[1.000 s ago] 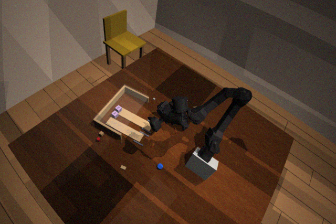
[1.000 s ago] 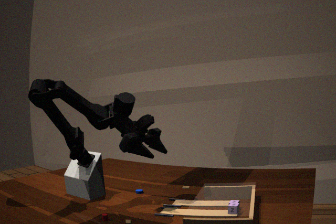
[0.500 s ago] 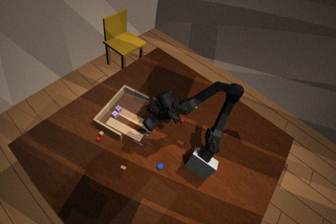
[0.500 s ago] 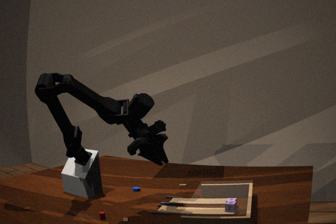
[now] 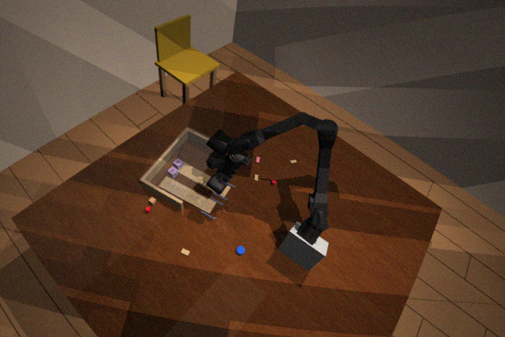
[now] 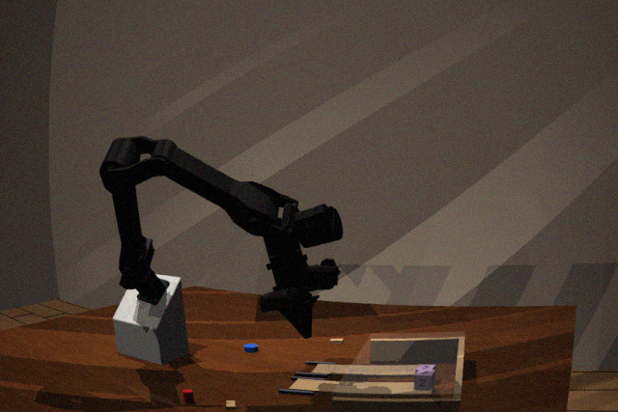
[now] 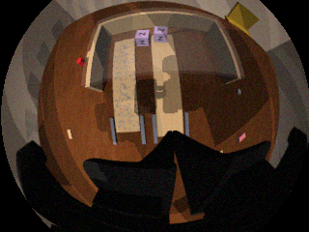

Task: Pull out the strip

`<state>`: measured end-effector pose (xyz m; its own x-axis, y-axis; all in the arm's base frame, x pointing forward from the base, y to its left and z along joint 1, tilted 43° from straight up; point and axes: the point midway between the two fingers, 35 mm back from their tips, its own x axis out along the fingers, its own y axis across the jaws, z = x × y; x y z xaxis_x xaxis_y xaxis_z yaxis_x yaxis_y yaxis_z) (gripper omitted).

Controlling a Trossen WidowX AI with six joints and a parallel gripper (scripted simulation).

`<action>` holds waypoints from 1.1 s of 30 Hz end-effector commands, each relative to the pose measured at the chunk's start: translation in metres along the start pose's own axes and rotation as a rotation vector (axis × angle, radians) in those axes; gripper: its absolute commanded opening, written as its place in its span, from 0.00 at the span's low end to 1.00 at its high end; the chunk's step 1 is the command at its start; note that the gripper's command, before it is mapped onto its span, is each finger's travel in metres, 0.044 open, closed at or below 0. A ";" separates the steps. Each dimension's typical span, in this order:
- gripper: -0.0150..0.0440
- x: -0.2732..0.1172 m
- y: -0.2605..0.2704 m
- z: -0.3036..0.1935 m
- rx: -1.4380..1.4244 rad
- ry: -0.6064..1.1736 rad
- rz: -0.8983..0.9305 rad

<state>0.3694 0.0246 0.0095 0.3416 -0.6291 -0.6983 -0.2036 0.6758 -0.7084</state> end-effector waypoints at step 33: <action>0.25 0.059 -0.012 -0.007 -0.021 0.241 0.040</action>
<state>0.3877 -0.0196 -0.0182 0.1093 -0.6767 -0.7281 -0.2233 0.6970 -0.6814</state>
